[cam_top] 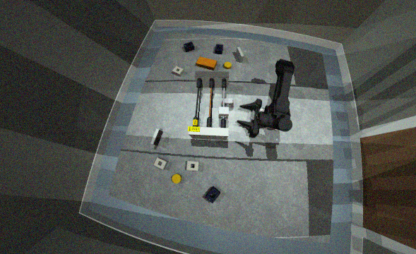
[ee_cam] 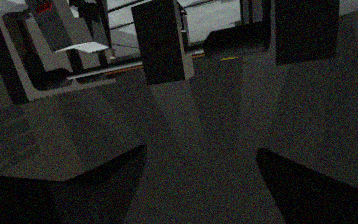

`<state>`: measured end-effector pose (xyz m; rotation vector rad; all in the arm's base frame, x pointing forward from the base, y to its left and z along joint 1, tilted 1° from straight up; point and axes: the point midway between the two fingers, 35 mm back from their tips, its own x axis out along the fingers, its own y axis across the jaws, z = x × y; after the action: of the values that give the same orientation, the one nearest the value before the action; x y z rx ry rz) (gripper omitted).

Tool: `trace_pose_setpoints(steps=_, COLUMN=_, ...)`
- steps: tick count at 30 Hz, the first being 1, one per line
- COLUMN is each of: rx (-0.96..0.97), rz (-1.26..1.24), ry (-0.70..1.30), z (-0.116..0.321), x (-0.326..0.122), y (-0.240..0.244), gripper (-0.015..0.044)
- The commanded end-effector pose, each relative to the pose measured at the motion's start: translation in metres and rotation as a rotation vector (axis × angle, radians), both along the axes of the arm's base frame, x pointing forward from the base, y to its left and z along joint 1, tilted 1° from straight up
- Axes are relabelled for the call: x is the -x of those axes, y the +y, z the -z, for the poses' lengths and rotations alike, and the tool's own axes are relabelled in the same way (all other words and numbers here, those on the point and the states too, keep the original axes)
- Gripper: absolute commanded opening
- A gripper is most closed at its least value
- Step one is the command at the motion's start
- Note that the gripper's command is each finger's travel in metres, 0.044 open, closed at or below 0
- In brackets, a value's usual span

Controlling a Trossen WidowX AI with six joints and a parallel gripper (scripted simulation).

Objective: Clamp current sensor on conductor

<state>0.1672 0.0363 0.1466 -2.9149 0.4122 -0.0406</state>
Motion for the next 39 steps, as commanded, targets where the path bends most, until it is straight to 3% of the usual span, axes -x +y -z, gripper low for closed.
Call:
trace_pose_setpoints(steps=1, rx=-0.019, rz=-0.001, ry=-0.002, z=-0.001, x=-0.001, y=0.0, gripper=0.0426)
trace_pose_setpoints(steps=3, rx=-0.175, rz=-0.009, ry=-0.019, z=-0.006, x=-0.007, y=0.003, gripper=0.044)
trace_pose_setpoints(steps=17, rx=-1.775, rz=-0.032, ry=-0.293, z=-0.091, x=-0.088, y=0.008, gripper=0.044)
trace_pose_setpoints(steps=37, rx=-2.894, rz=-0.111, ry=-0.421, z=-0.174, x=-0.148, y=-0.035, gripper=0.044)
trace_pose_setpoints(steps=39, rx=-2.919, rz=-0.114, ry=-0.42, z=-0.176, x=-0.149, y=-0.036, gripper=0.044)
